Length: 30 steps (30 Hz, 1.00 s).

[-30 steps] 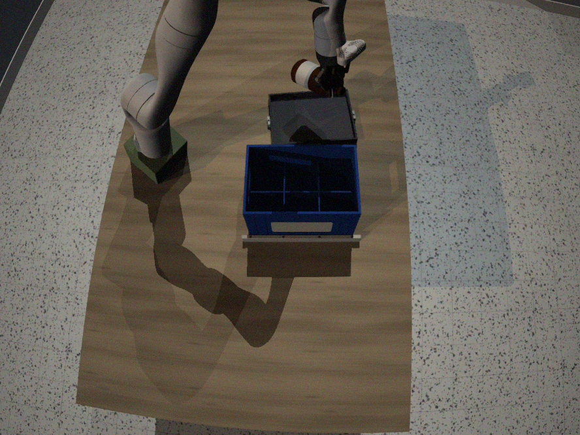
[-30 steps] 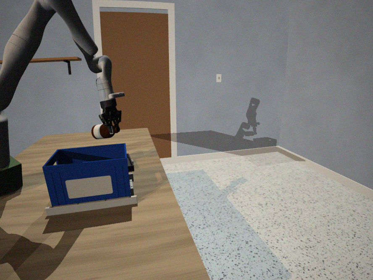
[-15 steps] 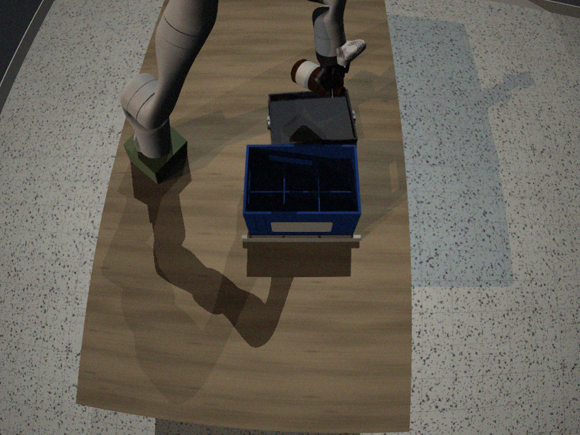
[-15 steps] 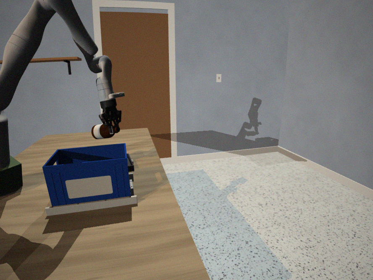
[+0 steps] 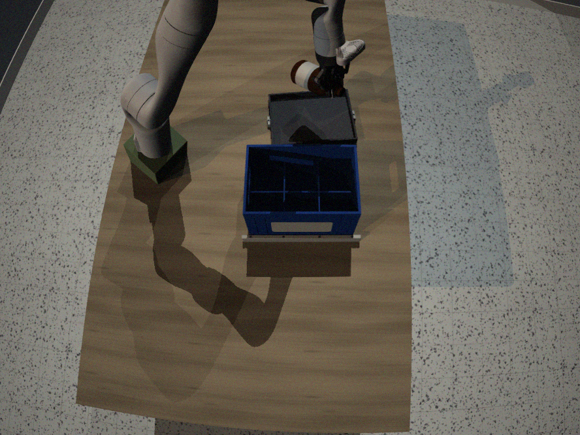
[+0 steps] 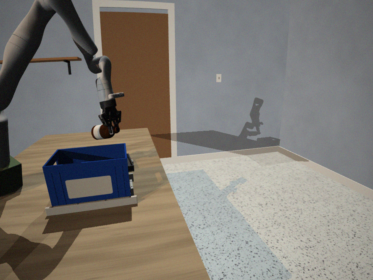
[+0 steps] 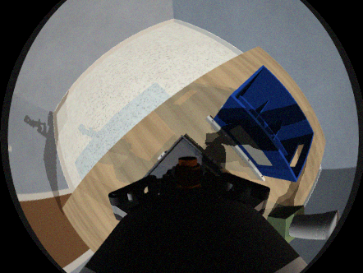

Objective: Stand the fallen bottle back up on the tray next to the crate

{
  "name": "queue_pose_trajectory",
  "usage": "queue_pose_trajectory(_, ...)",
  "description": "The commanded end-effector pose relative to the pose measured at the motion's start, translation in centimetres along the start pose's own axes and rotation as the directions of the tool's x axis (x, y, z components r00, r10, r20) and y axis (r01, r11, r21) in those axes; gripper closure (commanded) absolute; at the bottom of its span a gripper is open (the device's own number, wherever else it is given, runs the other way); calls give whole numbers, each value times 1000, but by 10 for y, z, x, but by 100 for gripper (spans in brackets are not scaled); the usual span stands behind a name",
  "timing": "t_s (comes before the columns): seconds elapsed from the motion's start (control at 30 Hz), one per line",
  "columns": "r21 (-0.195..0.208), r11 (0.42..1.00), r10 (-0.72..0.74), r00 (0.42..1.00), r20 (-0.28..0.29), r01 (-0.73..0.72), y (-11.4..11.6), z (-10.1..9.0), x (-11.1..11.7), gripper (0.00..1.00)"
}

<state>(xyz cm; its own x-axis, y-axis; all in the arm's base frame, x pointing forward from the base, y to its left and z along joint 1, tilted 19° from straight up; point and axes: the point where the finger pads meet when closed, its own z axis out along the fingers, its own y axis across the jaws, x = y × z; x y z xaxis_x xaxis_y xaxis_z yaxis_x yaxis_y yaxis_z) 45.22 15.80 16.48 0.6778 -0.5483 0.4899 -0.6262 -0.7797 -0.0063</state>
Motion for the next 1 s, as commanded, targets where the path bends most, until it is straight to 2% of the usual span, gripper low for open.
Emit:
queue_pose_trajectory(0.0, -1, 1000, -4, 1000, -14, 4, 0, 2, -1, 100)
queue_pose_trajectory(0.17, -3, 1000, -4, 1000, -29, 4, 1, 2, -1, 100)
queue_pose_trajectory(0.6, -6, 1000, -5, 993, -119, 4, 1, 4, -2, 100)
queue_pose_trajectory(0.97, 1, 1000, -3, 987, -160, 3, 0, 2, -1, 100)
